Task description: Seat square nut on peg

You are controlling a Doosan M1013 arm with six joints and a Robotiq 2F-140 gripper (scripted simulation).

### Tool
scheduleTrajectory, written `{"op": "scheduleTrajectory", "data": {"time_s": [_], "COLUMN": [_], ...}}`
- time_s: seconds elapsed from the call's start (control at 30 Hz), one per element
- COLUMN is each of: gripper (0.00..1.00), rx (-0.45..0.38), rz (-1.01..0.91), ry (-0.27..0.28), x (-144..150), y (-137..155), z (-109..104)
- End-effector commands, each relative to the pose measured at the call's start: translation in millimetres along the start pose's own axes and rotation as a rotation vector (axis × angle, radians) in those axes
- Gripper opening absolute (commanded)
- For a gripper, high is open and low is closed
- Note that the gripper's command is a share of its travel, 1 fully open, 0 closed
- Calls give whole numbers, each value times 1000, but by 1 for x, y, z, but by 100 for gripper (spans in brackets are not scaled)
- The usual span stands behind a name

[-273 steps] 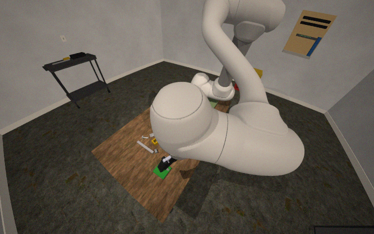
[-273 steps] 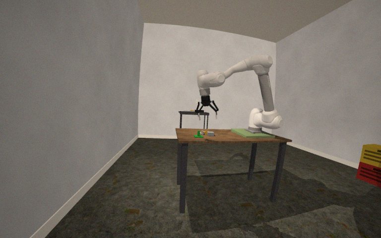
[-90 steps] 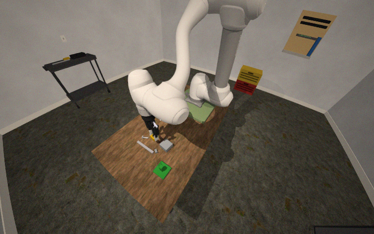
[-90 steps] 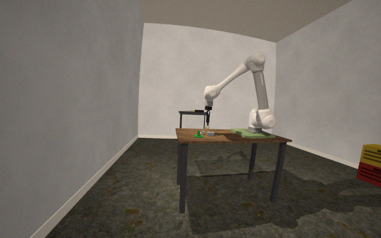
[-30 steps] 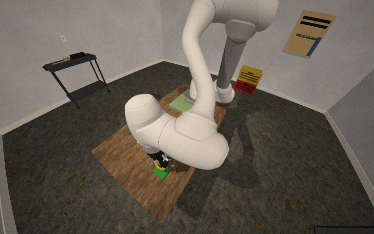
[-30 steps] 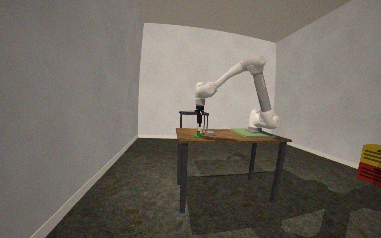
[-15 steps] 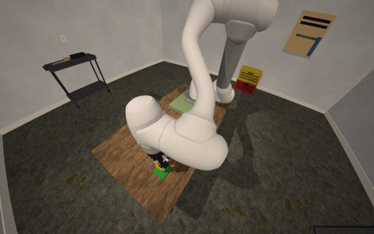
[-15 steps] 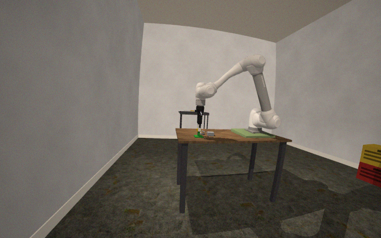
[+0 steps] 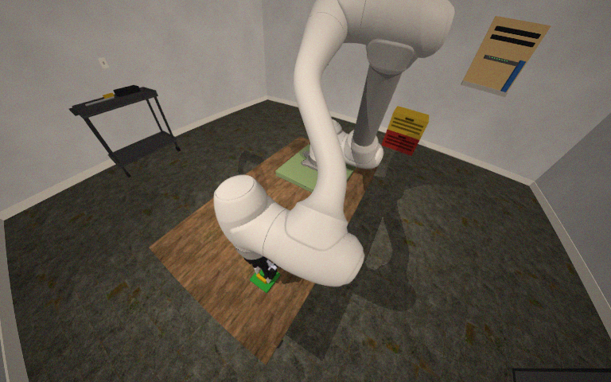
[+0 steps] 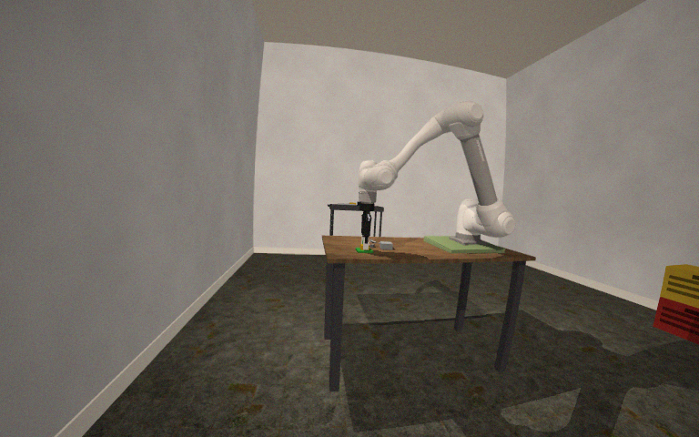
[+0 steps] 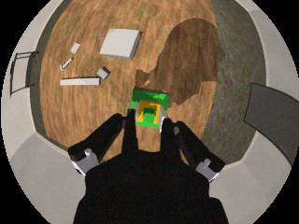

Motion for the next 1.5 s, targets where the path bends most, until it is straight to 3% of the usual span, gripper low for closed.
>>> {"op": "scheduleTrajectory", "data": {"time_s": [0.0, 0.63, 0.67, 1.33, 1.37, 1.47], "gripper": [0, 0, 100, 100, 100, 100], "rx": [1, 1, 1, 1, 0, 0], "rz": [0, 0, 0, 0, 0, 0], "ry": [0, 0, 0, 0, 1, 1], "x": [0, 0, 0, 0, 0, 0], "y": [0, 0, 0, 0, 1, 4], "z": [0, 0, 0, -2, -12, -84]}}
Point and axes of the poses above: the point where the finger pads meet when closed, its own z axis out along the fingers, its own x axis across the jaws, y = z × x, the point moved 3 cm from there along -z, back along the fingers, and after that the axes turned 11 degrees about -z, right-handed, at the moved point
